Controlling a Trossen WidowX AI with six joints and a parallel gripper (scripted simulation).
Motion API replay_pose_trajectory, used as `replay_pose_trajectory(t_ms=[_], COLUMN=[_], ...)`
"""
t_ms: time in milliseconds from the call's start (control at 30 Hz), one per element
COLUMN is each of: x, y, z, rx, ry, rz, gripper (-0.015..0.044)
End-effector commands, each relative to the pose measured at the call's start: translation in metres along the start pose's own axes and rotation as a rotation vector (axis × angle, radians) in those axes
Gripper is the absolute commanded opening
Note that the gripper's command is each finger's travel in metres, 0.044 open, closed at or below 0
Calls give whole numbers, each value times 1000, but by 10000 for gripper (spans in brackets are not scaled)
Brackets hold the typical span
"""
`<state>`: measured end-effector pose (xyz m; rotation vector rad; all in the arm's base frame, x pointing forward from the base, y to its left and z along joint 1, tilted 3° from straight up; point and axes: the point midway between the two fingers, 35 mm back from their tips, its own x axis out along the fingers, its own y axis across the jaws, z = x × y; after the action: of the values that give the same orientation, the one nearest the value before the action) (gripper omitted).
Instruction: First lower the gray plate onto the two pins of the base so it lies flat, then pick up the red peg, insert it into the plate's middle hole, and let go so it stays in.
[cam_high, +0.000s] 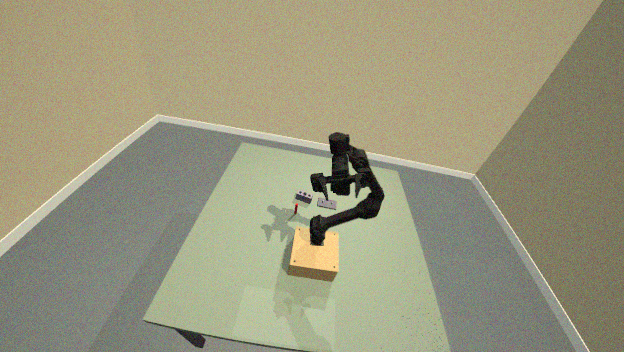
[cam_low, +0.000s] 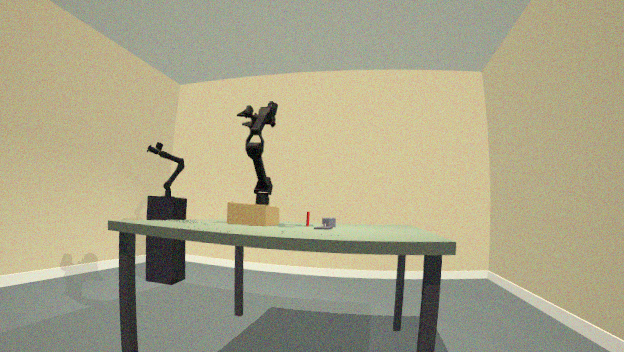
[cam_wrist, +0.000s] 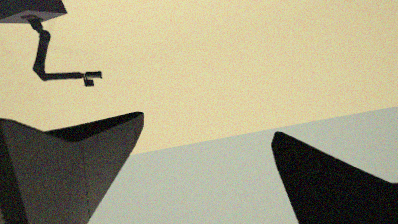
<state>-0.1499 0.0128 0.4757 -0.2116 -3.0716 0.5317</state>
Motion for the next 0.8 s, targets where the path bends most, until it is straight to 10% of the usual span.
replay_pose_trajectory(t_ms=[0, 333, 767], x=[0, -32, -183], y=[0, 142, 296], z=[0, -26, 11], rx=[0, 551, 1315], ry=[0, 164, 680], rz=[0, 459, 1044], gripper=[426, 440, 440])
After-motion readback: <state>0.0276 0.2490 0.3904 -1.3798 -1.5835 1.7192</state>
